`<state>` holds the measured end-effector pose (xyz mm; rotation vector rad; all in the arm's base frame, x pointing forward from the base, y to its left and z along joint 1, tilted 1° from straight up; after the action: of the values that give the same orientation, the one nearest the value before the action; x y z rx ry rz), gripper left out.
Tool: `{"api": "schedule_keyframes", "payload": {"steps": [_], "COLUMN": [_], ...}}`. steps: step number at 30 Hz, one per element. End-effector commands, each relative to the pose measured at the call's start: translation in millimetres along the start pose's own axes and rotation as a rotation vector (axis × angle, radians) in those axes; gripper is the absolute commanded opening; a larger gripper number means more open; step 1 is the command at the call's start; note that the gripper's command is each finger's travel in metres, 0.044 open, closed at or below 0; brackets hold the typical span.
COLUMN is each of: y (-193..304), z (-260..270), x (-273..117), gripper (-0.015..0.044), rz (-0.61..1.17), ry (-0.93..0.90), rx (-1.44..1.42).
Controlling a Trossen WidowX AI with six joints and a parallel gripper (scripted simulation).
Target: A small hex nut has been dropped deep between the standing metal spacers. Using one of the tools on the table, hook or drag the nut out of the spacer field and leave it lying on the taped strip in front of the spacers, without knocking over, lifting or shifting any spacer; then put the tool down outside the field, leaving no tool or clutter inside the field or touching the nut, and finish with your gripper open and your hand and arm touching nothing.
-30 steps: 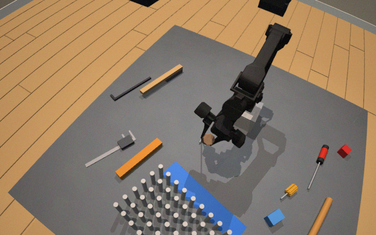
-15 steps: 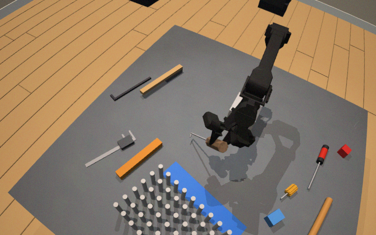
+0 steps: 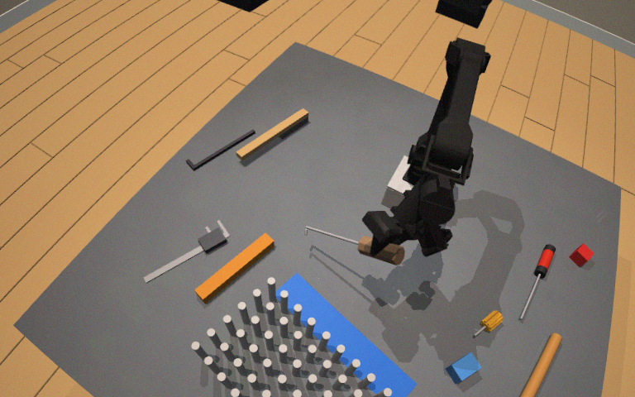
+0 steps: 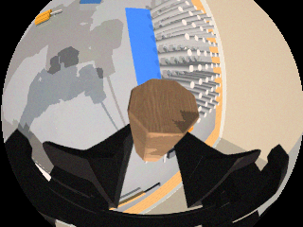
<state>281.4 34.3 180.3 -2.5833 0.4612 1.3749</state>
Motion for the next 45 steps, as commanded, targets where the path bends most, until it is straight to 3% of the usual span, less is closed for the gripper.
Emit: {"api": "schedule_keyframes", "payload": {"steps": [1,45], "y": [-6,-69], "z": [3,55], "x": [-2,-33], "gripper": [0.0000,0.0000], "rz": [-0.001,-0.064], "ry": [0.002,0.048], "rx": [-0.122,-1.622]}}
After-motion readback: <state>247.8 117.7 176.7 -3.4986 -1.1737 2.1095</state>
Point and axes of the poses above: the point midway between the two fingers, 35 mm back from their tips, its own x axis out along the fingers, its own z axis across the jaws, y = z × x, the point moved 5 cm from there along -x, back along the fingers, and after that the axes turned 7 degrees about -x, right-handed, at the moved point
